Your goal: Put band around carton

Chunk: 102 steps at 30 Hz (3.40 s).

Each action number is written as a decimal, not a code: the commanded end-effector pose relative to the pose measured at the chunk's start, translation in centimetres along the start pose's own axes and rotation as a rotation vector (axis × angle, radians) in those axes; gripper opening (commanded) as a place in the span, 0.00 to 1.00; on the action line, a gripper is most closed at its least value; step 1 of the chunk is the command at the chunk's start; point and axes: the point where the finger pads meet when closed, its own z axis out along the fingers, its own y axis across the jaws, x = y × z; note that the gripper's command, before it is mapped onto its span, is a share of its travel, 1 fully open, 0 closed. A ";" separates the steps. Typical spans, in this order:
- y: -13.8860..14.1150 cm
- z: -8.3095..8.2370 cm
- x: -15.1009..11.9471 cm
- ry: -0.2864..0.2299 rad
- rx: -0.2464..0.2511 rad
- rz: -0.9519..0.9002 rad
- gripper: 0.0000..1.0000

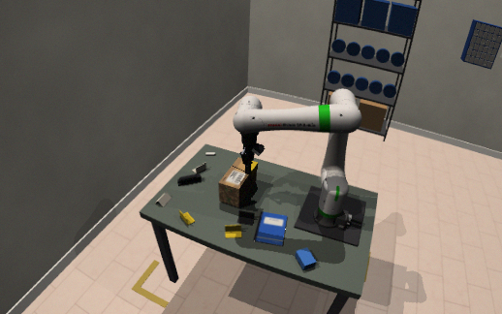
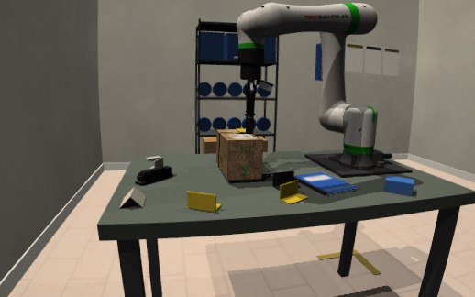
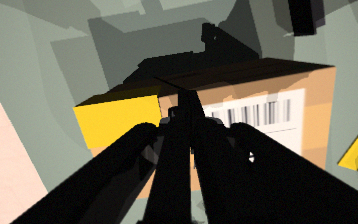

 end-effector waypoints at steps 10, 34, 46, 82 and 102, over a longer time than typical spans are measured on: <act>0.0 -0.1 0.0 -0.001 0.000 0.000 0.10; 0.0 -1.7 0.0 -0.001 0.000 0.000 0.10; 0.0 -1.7 0.0 -0.001 0.000 0.000 0.10; -0.4 -1.7 2.3 -0.001 0.000 0.000 0.10; -0.6 -1.7 2.9 -0.001 0.000 0.000 0.10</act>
